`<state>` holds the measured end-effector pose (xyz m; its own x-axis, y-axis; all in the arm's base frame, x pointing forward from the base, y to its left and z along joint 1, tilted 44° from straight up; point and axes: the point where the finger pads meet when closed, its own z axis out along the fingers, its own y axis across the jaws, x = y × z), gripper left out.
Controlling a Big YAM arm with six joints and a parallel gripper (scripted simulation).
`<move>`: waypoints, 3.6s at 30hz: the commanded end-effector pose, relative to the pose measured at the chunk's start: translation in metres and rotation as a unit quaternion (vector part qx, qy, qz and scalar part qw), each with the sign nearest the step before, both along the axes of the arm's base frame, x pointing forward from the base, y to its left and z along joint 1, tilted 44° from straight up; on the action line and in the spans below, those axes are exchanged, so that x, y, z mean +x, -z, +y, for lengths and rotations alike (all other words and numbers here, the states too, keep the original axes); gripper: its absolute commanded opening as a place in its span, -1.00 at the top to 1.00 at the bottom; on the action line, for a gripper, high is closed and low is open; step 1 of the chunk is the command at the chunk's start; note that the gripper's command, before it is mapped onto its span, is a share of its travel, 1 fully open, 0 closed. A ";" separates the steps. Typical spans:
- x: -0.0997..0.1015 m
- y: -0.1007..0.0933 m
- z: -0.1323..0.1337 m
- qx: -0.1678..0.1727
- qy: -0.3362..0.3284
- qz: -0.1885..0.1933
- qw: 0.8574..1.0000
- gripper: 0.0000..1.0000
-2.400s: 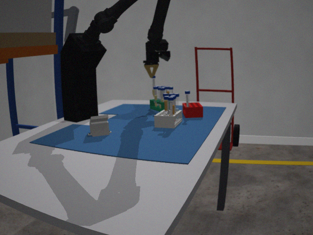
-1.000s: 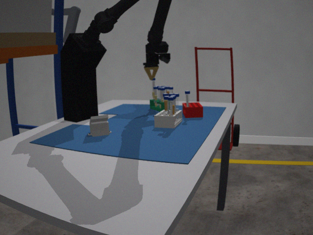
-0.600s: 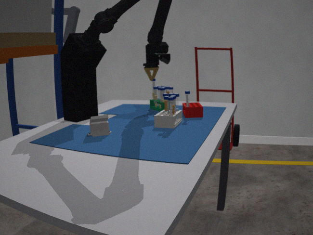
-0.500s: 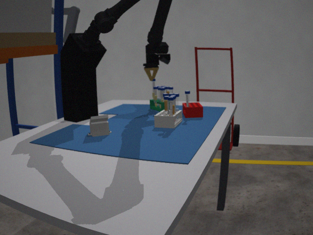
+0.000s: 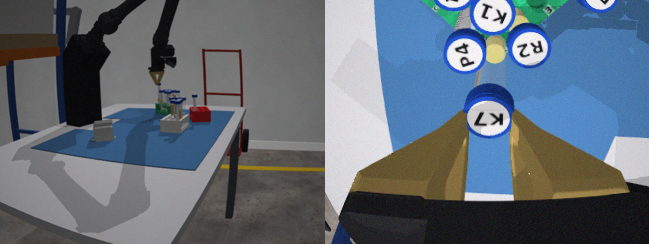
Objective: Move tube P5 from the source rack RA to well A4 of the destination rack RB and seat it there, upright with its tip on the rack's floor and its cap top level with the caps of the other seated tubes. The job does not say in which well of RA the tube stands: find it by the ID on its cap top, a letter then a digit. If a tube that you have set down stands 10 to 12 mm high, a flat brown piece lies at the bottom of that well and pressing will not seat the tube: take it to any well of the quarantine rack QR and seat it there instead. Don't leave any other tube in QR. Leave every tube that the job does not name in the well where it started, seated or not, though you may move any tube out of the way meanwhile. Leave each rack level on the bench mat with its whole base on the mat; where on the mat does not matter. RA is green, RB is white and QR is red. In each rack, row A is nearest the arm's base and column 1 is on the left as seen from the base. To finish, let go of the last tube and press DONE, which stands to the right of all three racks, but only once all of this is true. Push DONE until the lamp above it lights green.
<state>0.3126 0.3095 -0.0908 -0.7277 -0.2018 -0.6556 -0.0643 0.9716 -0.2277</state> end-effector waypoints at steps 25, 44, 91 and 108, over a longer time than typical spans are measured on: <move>0.007 0.012 -0.009 -0.009 -0.002 0.003 1.000 1.00; 0.015 0.017 -0.011 -0.006 0.000 0.000 1.000 1.00; 0.026 0.031 -0.019 -0.010 0.001 0.003 1.000 1.00; 0.027 0.032 -0.019 -0.010 0.002 0.004 1.000 1.00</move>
